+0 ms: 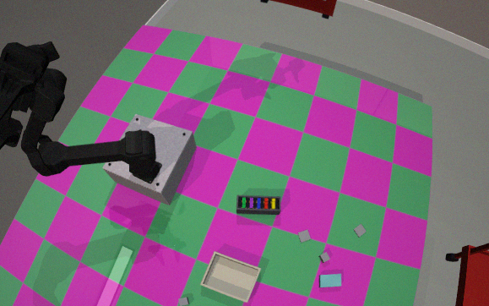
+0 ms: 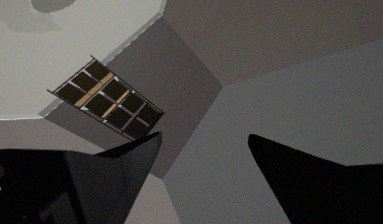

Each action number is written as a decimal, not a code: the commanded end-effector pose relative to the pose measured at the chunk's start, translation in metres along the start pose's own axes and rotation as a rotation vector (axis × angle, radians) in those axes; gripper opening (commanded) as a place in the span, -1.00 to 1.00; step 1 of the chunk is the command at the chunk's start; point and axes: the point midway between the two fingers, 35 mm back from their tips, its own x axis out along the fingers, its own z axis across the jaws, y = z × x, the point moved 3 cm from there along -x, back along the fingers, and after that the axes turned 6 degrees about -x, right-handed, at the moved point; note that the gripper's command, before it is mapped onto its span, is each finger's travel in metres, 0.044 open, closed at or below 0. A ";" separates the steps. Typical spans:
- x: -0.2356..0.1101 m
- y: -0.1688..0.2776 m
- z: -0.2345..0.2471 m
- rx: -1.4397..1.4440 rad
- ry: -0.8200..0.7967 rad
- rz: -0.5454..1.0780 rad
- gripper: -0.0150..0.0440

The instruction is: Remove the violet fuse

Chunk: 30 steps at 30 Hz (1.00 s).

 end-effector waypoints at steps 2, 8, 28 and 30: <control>0.000 -0.002 -0.010 -0.031 0.022 0.018 0.69; -0.002 -0.026 -0.091 -0.444 0.156 0.137 0.15; 0.003 -0.268 -0.247 -1.874 0.777 0.186 -0.24; 0.003 -0.301 -0.247 -1.987 0.878 0.151 -0.24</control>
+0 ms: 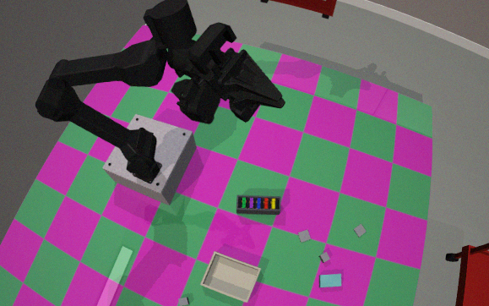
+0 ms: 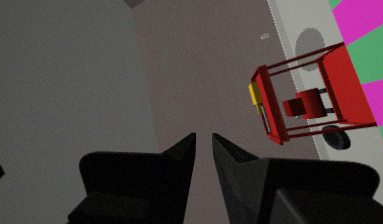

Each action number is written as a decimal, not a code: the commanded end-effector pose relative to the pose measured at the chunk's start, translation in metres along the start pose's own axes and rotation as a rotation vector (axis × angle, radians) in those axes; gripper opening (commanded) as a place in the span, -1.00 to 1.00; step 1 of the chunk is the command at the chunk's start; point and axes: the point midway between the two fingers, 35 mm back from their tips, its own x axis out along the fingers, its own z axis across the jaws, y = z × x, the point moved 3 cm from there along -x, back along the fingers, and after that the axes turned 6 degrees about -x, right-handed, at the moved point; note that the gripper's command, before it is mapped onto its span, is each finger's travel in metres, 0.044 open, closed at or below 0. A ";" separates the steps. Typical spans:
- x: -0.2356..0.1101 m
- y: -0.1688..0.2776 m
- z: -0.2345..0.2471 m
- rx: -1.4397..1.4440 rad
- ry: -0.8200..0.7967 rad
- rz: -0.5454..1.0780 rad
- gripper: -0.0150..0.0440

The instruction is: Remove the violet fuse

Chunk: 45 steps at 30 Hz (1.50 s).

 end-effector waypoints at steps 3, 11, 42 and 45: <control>0.035 0.015 -0.092 -0.319 0.321 0.080 -0.24; 0.043 0.001 -0.217 -0.614 0.803 0.214 -0.24; -0.035 -0.075 -0.371 -0.711 1.704 0.482 -0.24; -0.035 -0.075 -0.374 -0.711 1.704 0.482 -0.24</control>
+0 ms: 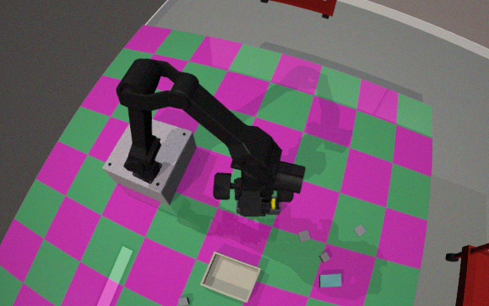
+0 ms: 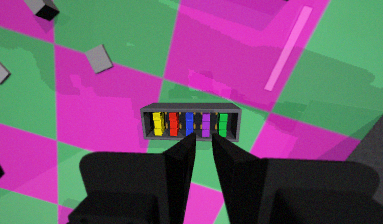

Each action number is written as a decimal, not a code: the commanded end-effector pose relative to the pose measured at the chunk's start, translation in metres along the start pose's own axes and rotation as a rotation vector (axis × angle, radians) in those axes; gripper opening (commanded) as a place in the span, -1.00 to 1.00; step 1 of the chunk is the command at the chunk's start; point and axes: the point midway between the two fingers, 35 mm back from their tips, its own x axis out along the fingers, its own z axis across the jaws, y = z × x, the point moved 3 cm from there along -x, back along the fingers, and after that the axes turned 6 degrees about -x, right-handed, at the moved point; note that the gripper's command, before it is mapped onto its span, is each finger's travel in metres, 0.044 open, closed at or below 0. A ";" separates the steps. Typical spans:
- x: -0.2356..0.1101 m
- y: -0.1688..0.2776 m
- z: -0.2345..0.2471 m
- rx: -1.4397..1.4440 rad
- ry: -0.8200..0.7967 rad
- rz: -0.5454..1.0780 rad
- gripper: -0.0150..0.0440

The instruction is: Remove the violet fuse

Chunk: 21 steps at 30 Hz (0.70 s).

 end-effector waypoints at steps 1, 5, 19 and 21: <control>0.007 0.001 -0.002 -0.005 0.009 0.006 -0.24; 0.011 0.001 -0.002 -0.005 0.009 0.006 -0.24; 0.024 0.000 -0.003 -0.005 0.009 0.006 -0.24; 0.026 0.000 -0.003 -0.005 0.009 0.006 -0.24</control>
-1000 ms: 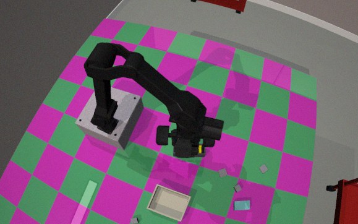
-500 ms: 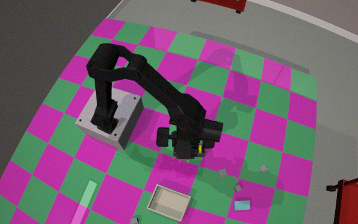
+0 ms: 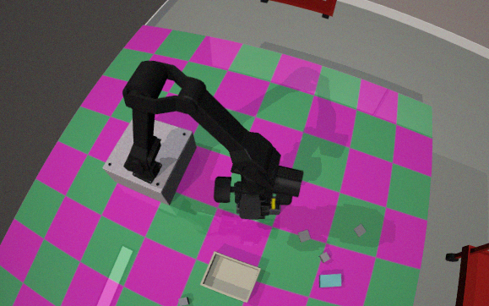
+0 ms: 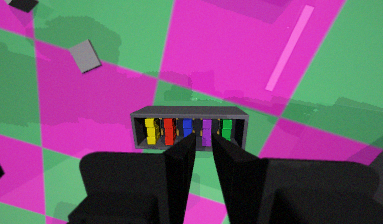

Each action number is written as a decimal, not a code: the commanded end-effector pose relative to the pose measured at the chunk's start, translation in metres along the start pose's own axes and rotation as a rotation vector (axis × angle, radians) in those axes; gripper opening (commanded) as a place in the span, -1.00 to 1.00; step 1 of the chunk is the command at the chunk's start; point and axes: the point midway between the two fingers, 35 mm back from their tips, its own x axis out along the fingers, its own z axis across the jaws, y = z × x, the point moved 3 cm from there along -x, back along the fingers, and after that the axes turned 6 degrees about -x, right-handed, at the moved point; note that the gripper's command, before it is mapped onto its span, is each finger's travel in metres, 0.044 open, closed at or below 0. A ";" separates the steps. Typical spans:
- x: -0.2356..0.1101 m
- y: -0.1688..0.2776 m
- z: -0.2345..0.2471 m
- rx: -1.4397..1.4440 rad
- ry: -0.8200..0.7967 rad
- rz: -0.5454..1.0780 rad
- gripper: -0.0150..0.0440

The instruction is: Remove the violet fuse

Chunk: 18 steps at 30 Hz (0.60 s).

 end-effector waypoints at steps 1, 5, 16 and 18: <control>0.006 0.001 -0.003 -0.004 0.009 0.006 -0.24; 0.006 0.001 -0.003 -0.004 0.009 0.006 -0.24; 0.008 0.001 -0.003 -0.004 0.009 0.006 -0.24; 0.009 0.001 -0.003 -0.004 0.009 0.006 -0.24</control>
